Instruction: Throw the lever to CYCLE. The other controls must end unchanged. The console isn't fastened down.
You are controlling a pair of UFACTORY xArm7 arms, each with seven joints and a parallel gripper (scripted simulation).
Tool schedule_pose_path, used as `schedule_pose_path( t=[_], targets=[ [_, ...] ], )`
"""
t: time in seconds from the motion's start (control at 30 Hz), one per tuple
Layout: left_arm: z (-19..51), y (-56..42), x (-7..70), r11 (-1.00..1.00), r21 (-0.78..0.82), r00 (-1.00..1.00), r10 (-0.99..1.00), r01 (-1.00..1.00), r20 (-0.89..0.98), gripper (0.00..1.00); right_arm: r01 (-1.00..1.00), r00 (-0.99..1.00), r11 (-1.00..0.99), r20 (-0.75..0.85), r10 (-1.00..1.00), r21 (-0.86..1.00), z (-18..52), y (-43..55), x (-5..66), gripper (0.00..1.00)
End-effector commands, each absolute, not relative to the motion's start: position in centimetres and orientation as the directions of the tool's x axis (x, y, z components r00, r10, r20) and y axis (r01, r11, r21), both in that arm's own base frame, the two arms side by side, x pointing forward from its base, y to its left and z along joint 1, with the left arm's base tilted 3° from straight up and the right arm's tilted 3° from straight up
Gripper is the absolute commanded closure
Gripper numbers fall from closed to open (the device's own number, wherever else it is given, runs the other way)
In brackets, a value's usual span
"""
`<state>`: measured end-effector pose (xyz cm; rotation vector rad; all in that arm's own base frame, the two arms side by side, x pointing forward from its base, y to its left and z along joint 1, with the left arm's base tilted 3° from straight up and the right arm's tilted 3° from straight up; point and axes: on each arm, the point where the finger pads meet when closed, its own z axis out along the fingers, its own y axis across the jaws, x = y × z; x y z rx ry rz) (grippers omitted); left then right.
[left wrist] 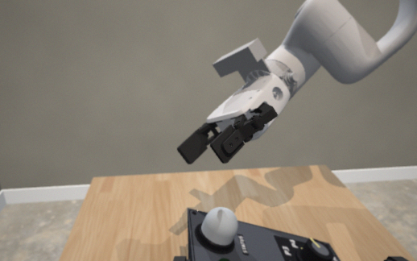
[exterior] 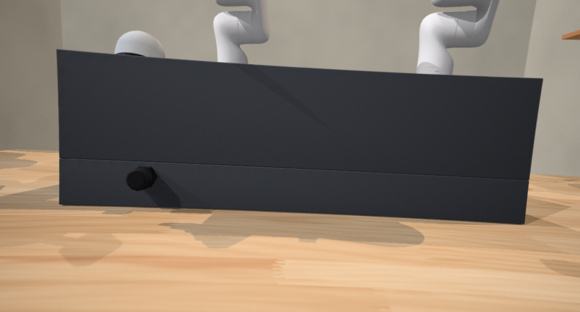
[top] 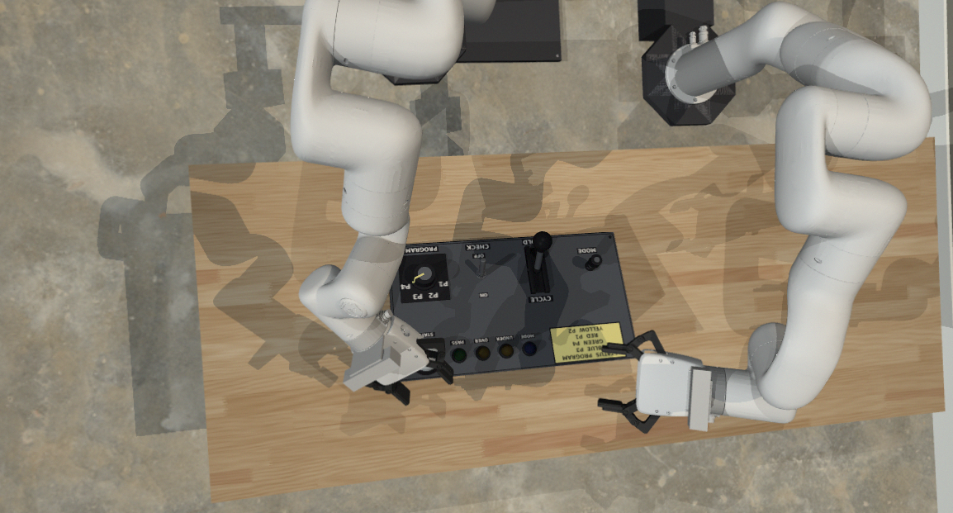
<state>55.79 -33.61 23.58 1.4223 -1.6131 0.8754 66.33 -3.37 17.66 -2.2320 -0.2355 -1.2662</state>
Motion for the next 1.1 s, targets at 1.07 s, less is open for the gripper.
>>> schedule_pose_path(
  t=[1.07],
  targets=[
    [24.1, -20.0, 58.7, -0.141, 0.165, 0.215, -0.531, -0.976, 0.820, 0.00, 0.412, 0.534, -0.830, 0.837, -0.116, -0.377, 18.0, -3.4, 66.5, 0.00]
  ],
)
